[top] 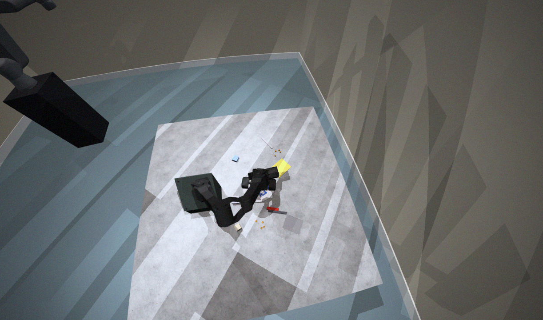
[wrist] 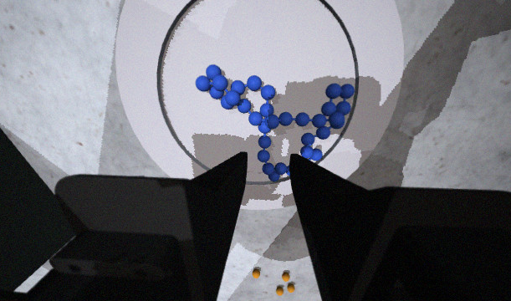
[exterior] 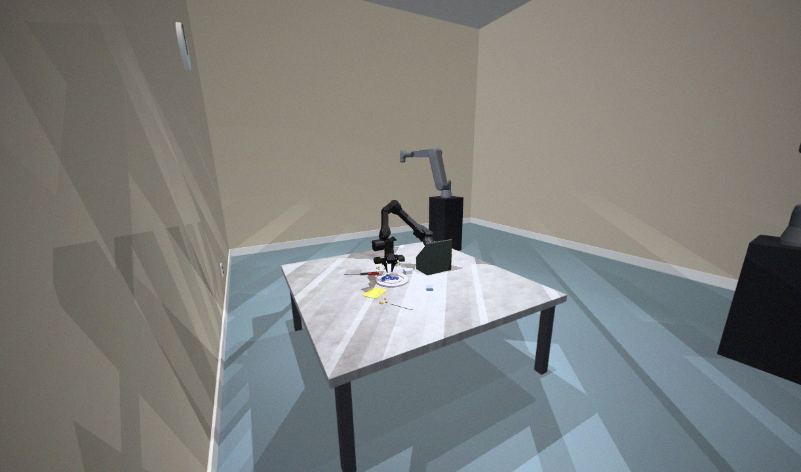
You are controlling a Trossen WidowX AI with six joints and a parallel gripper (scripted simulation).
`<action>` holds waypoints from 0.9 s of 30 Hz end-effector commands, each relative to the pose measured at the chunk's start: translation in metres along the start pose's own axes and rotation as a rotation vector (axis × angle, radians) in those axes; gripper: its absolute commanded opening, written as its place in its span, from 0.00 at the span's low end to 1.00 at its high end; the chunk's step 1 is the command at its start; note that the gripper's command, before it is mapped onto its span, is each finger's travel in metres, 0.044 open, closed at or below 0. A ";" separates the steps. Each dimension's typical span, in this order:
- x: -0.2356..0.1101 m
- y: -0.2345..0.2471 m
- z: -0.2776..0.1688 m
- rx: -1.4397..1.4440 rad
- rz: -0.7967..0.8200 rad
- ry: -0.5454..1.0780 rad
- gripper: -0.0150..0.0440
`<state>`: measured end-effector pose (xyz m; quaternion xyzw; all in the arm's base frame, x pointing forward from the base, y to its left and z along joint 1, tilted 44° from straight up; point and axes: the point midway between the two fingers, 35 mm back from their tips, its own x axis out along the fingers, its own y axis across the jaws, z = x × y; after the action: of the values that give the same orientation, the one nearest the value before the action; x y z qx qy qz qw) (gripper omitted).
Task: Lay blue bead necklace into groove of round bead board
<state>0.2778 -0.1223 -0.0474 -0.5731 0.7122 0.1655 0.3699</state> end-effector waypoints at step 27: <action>0.032 0.002 0.000 0.000 0.003 -0.001 0.46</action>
<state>0.2748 -0.1434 -0.0684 -0.5724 0.7123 0.1628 0.3722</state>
